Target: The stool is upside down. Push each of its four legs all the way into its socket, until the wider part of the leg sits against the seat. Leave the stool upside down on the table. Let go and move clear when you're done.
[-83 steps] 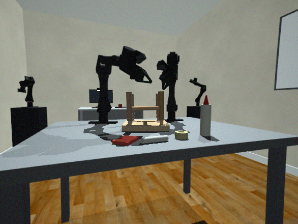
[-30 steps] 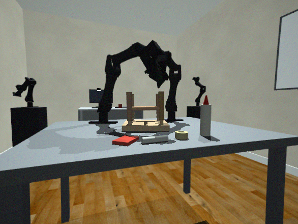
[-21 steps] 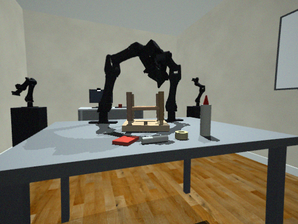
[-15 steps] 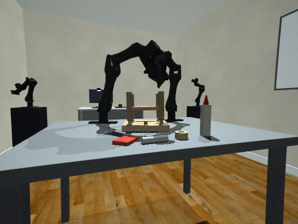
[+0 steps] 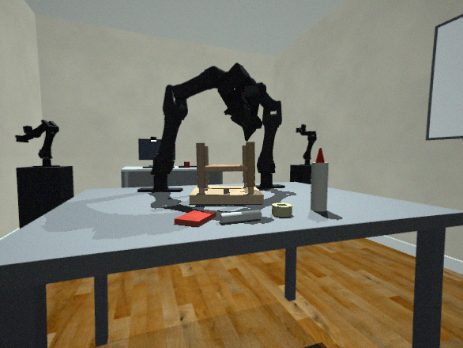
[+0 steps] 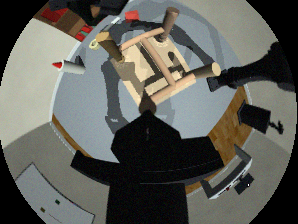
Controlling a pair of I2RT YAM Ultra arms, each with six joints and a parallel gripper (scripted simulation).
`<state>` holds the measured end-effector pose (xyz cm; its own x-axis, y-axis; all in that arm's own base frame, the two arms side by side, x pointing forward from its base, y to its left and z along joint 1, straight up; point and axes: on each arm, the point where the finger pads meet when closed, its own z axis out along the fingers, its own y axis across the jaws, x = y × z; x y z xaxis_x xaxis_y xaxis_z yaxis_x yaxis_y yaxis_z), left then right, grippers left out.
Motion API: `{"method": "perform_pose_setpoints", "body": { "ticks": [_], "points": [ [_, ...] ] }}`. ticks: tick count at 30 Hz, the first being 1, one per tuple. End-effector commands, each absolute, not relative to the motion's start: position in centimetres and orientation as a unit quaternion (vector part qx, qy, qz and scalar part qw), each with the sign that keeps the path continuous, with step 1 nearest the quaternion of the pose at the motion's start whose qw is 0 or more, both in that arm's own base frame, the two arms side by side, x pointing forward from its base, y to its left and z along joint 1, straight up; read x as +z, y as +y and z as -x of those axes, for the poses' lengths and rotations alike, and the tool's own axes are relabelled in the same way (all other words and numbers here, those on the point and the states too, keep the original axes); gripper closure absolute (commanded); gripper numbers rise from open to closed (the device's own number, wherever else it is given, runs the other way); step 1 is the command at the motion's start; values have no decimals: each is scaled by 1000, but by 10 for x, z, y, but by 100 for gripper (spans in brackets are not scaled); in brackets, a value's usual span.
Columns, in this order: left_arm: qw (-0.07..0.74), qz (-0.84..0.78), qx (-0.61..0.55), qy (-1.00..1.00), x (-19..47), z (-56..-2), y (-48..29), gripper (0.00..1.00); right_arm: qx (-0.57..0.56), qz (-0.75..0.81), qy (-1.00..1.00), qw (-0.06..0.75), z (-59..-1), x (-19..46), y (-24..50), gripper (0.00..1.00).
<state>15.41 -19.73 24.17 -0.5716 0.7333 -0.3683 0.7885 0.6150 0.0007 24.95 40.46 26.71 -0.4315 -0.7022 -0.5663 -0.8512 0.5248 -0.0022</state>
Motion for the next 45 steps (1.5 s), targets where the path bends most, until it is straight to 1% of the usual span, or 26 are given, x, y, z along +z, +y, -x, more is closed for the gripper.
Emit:
{"method": "perform_pose_setpoints", "body": {
  "ticks": [1,10,11,22,24,32,40,42,43,44,45],
  "points": [
    [191,-423,-95,881,245,-156,-198,100,152,462,829,276,-252,282,409,100],
    [192,-423,-97,880,234,-156,-198,100,152,462,829,276,-252,282,409,100],
    [193,-425,-98,879,235,-155,-199,100,148,464,832,268,-247,272,401,100],
    [199,-425,-100,877,239,-155,-199,100,152,460,832,269,-250,261,401,100],
    [184,-426,-93,881,232,-156,-201,100,153,459,832,271,-251,260,401,100],
    [184,-426,-93,881,232,-156,-201,100,152,459,833,268,-251,245,402,100],
    [184,-426,-93,881,232,-156,-201,100,157,459,829,278,-251,253,405,100],
    [184,-426,-93,881,232,-156,-201,100,152,457,834,268,-252,244,401,100],
    [159,-431,-78,885,220,-153,-196,100,152,458,833,269,-251,244,402,100],
    [154,-431,-75,886,218,-152,-194,100,152,458,833,269,-251,245,402,100],
    [150,-432,-74,886,216,-151,-194,100,134,468,840,239,-248,221,401,100]
  ]
}}
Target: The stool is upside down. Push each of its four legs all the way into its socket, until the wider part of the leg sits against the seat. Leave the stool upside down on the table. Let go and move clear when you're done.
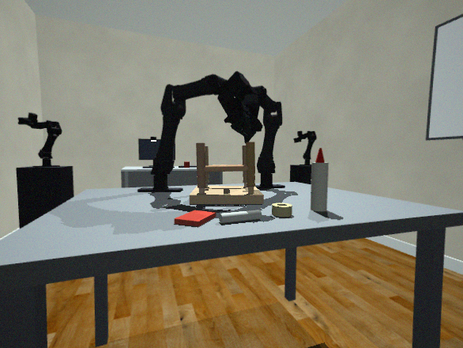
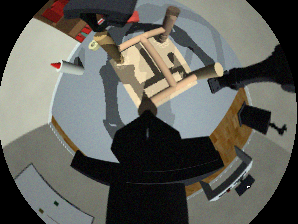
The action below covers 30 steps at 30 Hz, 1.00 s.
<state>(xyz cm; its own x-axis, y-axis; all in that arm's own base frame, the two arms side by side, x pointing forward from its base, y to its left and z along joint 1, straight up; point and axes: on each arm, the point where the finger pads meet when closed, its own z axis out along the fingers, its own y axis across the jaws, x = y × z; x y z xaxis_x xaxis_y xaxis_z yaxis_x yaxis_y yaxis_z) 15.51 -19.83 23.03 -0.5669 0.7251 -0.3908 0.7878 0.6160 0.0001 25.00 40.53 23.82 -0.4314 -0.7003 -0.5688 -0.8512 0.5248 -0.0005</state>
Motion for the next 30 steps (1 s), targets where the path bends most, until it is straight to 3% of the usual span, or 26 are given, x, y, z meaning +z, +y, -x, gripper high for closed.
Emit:
{"method": "perform_pose_setpoints", "body": {
  "ticks": [1,3,4,7,9,18,19,21,28,30],
  "points": [
    [150,-432,-73,886,213,-151,-194,100,130,469,842,232,-247,217,399,100],
    [146,-432,-72,887,202,-151,-194,100,126,470,844,226,-246,206,399,100],
    [179,-426,-87,883,226,-154,-196,100,156,459,830,275,-249,251,403,100],
    [187,-426,-95,880,232,-156,-201,100,164,456,825,290,-251,266,406,100],
    [144,-432,-70,887,210,-150,-192,100,157,459,829,277,-252,252,409,100],
    [114,-434,-56,892,195,-143,-184,100,118,473,847,211,-244,185,395,100],
    [171,-426,-78,885,222,-154,-193,100,150,460,834,265,-249,237,401,100],
    [138,-432,-64,889,206,-150,-190,100,151,459,833,269,-251,242,405,100],
    [115,-434,-55,892,196,-144,-184,100,151,459,833,269,-251,242,405,100],
    [106,-435,-52,893,193,-142,-182,100,126,470,844,225,-246,202,398,100]
  ]
}}
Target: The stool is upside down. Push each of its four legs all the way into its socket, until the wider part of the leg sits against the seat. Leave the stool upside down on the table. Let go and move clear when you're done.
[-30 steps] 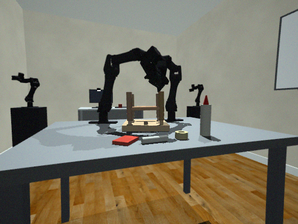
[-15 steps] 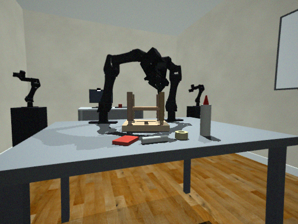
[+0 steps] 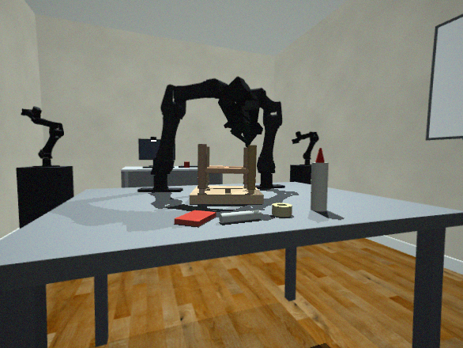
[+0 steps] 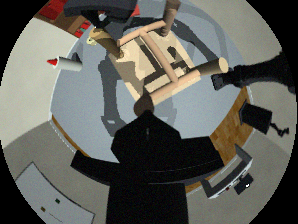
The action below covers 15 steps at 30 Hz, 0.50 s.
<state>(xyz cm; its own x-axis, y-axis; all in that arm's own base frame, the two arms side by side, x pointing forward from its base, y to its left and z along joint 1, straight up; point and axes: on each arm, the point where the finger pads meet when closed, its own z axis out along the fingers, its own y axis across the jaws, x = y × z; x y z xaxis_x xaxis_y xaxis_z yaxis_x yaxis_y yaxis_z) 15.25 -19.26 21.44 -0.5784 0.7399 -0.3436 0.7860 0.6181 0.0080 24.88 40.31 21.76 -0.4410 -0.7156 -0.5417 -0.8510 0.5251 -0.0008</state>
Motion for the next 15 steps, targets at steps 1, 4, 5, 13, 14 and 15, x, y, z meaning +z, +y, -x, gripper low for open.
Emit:
{"method": "perform_pose_setpoints", "body": {
  "ticks": [1,4,5,13,14,15],
  "points": [
    [102,-435,-50,893,192,-141,-181,100,122,471,846,218,-245,198,396,100],
    [88,-436,-44,894,187,-138,-177,100,111,474,850,200,-241,186,391,100],
    [84,-437,-42,895,185,-136,-175,100,107,475,852,193,-240,182,389,100],
    [162,-428,-71,886,221,-152,-191,100,144,461,837,256,-251,229,403,100],
    [162,-428,-71,886,221,-152,-191,100,144,461,837,256,-251,229,403,100],
    [162,-428,-71,886,221,-152,-191,100,144,461,837,256,-251,229,403,100]
  ]
}}
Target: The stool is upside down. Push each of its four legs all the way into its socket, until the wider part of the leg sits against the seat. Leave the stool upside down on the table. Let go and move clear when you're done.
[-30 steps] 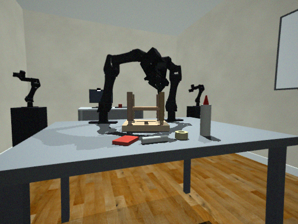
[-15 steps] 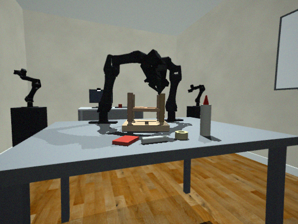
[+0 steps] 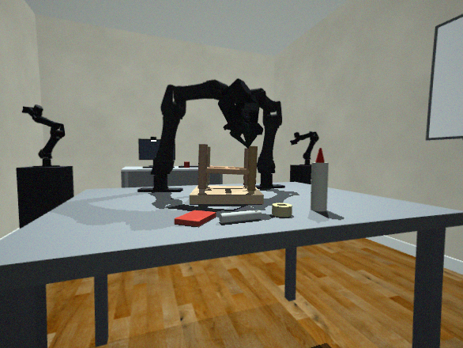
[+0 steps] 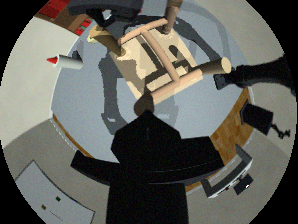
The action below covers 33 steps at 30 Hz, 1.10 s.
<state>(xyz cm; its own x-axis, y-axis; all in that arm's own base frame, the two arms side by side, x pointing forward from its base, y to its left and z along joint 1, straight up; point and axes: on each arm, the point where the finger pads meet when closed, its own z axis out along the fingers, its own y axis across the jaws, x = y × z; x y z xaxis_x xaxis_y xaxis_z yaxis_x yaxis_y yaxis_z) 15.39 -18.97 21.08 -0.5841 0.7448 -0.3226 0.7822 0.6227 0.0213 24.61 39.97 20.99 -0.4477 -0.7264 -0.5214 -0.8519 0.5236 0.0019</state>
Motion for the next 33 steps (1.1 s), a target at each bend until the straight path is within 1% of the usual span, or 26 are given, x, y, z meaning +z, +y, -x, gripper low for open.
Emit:
{"method": "perform_pose_setpoints", "body": {
  "ticks": [1,2,15,17,18,20,21,28,29,33],
  "points": [
    [138,-431,-57,890,206,-151,-187,100,138,465,839,245,-248,220,401,100],
    [125,-433,-52,891,200,-149,-186,100,121,472,847,214,-243,194,394,100],
    [66,-436,-27,897,180,-135,-169,100,71,481,864,129,-227,144,367,100],
    [66,-436,-27,897,180,-135,-169,100,71,481,864,129,-227,144,367,100],
    [172,-429,-72,884,223,-156,-194,100,126,469,845,223,-243,209,393,100],
    [170,-429,-72,884,223,-152,-190,100,137,464,840,244,-246,226,397,100],
    [128,-432,-51,891,201,-150,-186,100,138,464,840,245,-246,227,396,100],
    [95,-435,-39,894,190,-142,-178,100,132,466,843,235,-246,218,396,100],
    [91,-435,-37,895,189,-141,-177,100,106,476,853,188,-237,181,385,100],
    [77,-436,-31,896,184,-138,-173,100,96,478,857,170,-234,169,379,100]
  ]
}}
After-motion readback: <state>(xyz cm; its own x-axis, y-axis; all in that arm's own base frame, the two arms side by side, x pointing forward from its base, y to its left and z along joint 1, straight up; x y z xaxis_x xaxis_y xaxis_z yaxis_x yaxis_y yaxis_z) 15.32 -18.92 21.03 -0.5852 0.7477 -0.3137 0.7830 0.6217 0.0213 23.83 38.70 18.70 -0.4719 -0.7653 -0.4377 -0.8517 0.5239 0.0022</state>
